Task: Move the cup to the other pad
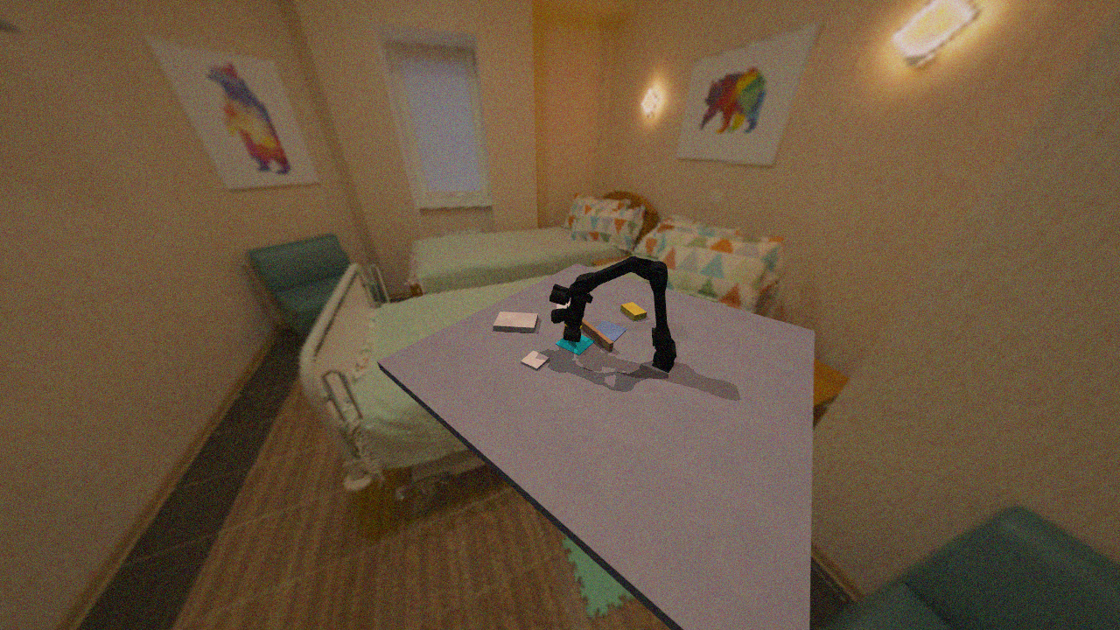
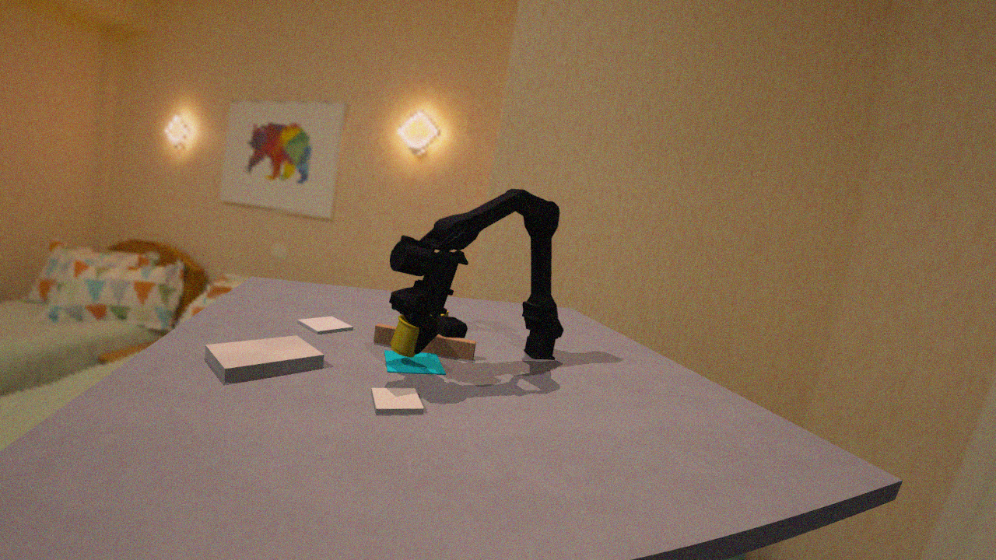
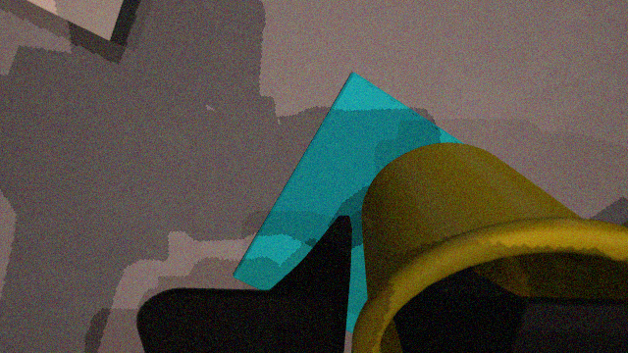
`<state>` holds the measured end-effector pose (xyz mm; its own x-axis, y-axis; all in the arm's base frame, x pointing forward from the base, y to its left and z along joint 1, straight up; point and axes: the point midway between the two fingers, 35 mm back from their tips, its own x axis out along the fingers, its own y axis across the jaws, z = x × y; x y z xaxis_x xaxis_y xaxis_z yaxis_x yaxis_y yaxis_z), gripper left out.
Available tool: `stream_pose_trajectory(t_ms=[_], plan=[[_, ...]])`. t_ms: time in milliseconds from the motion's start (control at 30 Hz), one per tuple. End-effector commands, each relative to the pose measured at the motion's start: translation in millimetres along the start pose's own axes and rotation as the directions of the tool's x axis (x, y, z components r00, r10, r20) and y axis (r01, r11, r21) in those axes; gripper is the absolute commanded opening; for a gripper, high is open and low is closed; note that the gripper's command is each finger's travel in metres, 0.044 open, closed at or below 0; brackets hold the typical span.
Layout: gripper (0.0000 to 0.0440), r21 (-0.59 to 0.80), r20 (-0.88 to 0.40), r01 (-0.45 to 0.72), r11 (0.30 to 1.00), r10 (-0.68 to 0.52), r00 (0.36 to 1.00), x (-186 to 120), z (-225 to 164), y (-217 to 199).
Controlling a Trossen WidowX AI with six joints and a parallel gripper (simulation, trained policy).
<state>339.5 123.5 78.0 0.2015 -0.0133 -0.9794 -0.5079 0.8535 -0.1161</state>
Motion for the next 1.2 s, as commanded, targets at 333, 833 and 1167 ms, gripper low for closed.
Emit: stream_pose_trajectory(t_ms=[333, 833, 1167], plan=[[0.0129, 0.051, 0.030, 0.006, 0.999, -0.007, 1.000, 15.3, -3.4, -2.8], [0.0142, 0.071, 0.133, -0.029, 0.997, 0.020, 0.991, -15.7, 1.2, -5.9], [0.0182, 0.087, 0.182, -0.056, 0.995, 0.040, 0.983, -43.4, -5.5, -5.7]])
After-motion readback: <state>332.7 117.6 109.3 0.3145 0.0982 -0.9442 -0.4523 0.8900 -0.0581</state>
